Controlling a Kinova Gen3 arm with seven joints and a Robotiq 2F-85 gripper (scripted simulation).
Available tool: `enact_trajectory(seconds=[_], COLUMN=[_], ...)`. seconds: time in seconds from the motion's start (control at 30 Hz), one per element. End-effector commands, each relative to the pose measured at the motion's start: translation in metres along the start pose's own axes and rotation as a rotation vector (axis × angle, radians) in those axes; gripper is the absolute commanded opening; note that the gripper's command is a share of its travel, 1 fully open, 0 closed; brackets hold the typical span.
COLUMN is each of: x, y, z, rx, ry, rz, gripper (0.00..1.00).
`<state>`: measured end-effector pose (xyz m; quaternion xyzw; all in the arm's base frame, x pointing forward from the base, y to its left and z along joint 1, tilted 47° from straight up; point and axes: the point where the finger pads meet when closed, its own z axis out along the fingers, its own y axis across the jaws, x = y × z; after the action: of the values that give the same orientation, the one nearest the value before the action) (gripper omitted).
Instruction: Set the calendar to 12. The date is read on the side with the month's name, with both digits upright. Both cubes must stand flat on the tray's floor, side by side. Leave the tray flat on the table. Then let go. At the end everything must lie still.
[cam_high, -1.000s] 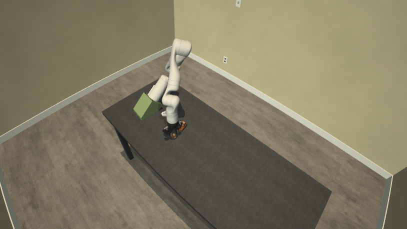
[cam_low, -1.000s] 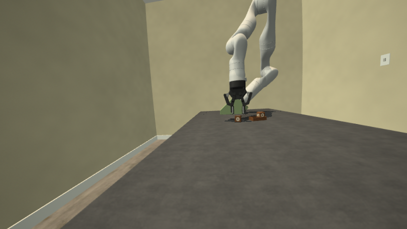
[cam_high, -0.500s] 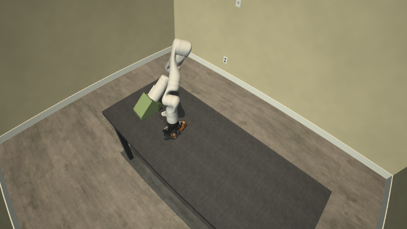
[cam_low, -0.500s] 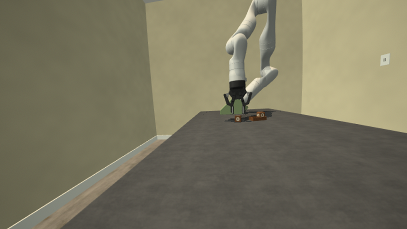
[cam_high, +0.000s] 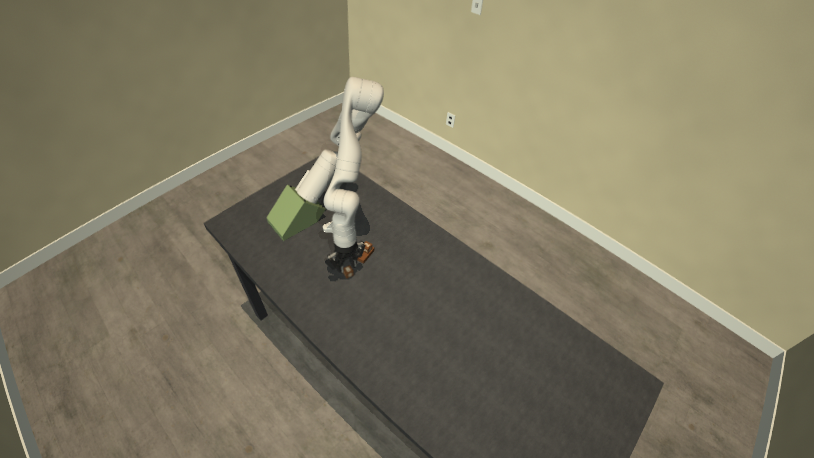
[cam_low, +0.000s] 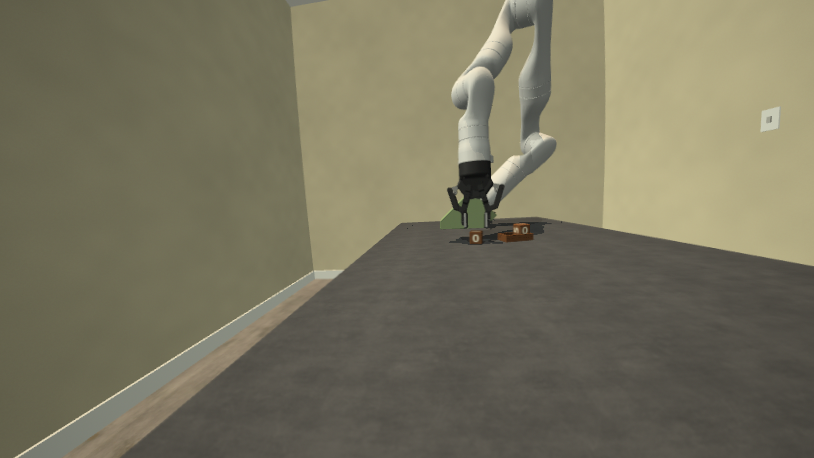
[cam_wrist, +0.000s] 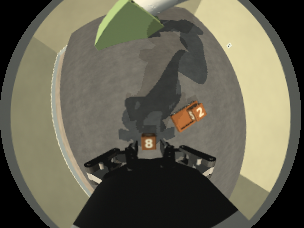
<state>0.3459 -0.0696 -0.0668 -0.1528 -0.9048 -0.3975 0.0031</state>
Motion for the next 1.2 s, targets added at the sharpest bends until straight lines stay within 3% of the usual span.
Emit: enact_trajectory(seconds=[0.0,0.7,1.17], x=[0.0,0.0,0.0], y=[0.0,0.0,0.0], z=[-0.001,-0.002,-0.037], rx=[0.001,0.001,0.001], ry=[-0.002,-0.002,-0.002], rz=[0.0,0.0,0.0], gripper=[0.46,0.46,0.46])
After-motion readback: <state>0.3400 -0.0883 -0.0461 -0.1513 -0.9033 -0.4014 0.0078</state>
